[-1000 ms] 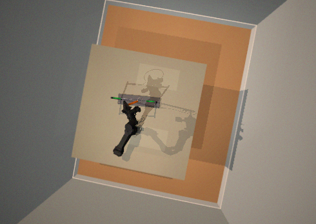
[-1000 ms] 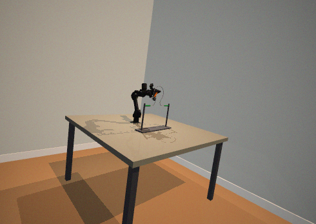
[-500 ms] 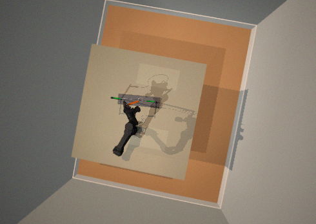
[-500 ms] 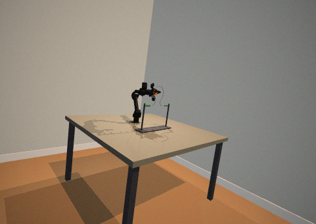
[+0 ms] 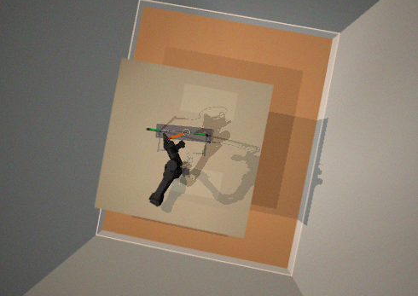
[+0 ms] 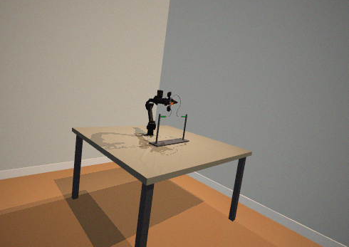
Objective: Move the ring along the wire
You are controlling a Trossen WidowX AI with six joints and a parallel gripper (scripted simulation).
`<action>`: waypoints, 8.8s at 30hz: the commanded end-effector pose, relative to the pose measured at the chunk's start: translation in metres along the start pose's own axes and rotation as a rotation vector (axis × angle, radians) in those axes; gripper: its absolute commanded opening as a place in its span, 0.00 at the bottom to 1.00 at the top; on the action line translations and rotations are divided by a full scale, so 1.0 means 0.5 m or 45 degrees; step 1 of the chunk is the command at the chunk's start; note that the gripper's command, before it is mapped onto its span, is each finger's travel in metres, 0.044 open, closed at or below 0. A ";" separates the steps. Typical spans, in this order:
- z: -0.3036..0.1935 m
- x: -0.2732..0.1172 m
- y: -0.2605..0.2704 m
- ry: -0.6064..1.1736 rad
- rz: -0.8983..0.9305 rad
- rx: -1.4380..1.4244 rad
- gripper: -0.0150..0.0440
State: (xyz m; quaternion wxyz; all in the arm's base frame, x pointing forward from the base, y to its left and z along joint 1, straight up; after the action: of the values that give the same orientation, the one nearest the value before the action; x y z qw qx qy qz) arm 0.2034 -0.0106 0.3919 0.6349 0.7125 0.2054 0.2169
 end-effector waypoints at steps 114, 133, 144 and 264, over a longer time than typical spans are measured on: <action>-0.020 0.010 -0.003 -0.063 -0.902 -1.542 0.00; -0.020 0.010 -0.008 -0.079 -1.047 -1.811 0.00; -0.020 0.010 -0.011 -0.087 -1.130 -1.968 0.00; 0.001 -0.003 -0.026 -0.156 -2.021 -3.692 0.00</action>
State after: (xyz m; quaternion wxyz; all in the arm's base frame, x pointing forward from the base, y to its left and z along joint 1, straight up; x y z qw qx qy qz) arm 0.2032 -0.0103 0.3783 -0.6930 0.6919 -0.1173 0.1650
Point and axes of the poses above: the point midway between the two fingers, 35 mm back from their tips, its own x axis out along the fingers, its own y axis across the jaws, z = x × y, the point moved 8 cm from there along -x, back along the fingers, and after that the axes turned 7 degrees about -x, right-handed, at the moved point
